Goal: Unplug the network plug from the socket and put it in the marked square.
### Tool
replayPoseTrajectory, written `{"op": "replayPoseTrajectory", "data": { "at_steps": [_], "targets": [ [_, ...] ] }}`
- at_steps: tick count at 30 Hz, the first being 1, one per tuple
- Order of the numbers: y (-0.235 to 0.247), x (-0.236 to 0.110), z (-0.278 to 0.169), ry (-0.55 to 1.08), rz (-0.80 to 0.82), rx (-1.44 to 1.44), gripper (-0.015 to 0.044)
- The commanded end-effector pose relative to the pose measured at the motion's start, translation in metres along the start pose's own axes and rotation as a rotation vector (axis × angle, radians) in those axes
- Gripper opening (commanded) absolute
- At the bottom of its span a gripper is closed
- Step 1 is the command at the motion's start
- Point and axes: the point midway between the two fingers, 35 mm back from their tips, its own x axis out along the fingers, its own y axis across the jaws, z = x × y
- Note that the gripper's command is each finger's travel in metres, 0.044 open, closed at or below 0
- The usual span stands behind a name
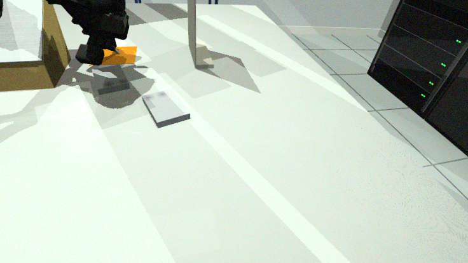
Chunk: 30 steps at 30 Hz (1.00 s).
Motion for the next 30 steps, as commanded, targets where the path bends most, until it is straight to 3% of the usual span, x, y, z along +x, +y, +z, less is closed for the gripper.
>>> {"op": "replayPoseTrajectory", "data": {
  "at_steps": [1, 2, 30],
  "targets": [
    [0.000, 0.000, 0.000, 0.001, -0.001, 0.001, 0.0131],
    [0.000, 0.000, 0.000, 0.001, -0.001, 0.001, 0.0156],
    [0.001, -0.017, 0.000, 0.001, 0.001, -0.001, 0.0156]
  ]
}}
